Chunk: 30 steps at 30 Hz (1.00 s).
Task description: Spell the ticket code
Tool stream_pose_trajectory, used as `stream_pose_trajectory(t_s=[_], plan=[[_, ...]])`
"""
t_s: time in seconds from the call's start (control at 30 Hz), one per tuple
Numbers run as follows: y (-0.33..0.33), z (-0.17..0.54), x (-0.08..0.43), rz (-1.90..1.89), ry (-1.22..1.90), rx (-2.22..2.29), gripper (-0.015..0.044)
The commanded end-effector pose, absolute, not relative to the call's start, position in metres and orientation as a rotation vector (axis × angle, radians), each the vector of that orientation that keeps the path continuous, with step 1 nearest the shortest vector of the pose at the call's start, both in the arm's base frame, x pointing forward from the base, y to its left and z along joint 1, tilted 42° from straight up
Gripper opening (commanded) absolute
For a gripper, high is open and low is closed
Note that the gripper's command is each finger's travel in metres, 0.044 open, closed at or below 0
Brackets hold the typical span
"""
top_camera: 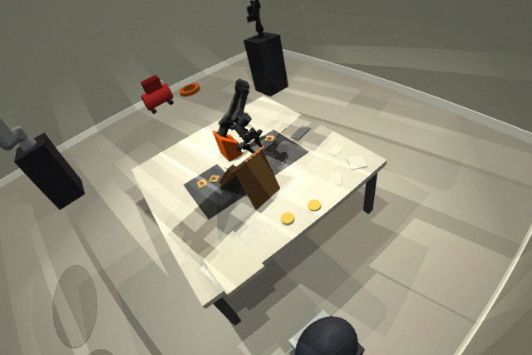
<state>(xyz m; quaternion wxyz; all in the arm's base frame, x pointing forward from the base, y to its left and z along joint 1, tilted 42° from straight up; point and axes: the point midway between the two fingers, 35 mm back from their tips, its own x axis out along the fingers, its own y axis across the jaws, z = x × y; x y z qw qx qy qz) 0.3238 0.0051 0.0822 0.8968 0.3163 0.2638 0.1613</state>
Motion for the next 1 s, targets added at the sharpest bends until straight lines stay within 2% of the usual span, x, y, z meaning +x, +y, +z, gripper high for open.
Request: stream_pose_trajectory(t_s=[0.0, 0.97], plan=[[0.004, 0.080, 0.324, 0.338, 0.549, 0.654, 0.0000], [-0.007, 0.071, 0.326, 0.338, 0.549, 0.654, 0.0000]])
